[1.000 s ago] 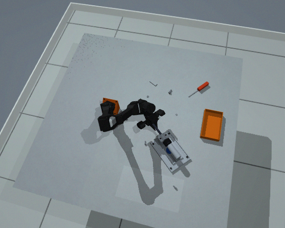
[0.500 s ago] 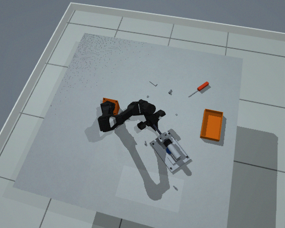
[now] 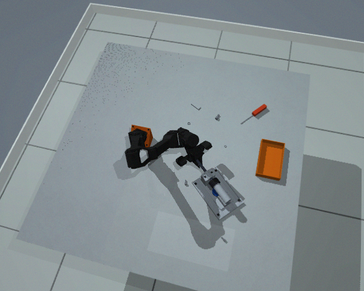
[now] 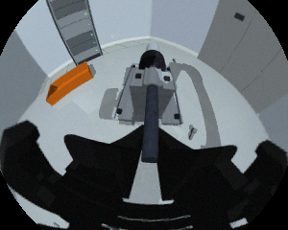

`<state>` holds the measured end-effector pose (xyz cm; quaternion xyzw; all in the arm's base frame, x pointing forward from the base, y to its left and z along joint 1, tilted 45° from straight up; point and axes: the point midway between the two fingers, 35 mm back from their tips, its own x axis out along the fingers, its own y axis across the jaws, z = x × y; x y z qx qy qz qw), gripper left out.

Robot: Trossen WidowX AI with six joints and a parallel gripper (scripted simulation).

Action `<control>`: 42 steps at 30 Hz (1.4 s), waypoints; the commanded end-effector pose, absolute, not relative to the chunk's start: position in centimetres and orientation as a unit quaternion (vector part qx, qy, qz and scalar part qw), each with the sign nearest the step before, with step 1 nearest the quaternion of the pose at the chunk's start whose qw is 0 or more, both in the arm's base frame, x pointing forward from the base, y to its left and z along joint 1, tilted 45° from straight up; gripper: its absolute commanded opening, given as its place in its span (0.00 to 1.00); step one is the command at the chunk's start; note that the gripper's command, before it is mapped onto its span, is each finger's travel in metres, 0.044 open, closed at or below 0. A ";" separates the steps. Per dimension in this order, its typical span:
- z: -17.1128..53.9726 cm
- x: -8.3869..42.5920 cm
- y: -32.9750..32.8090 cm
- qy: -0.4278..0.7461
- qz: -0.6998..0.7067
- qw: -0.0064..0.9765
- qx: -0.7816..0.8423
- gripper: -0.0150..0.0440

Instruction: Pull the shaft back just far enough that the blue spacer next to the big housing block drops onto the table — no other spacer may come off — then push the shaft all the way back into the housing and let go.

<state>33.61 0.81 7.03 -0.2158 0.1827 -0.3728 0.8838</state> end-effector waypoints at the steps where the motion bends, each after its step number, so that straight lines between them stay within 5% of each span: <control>1: 7.2 33.8 0.8 0.182 -0.372 0.884 -0.215 0.25; 42: 7.9 34.9 0.3 0.181 -0.372 0.884 -0.215 0.25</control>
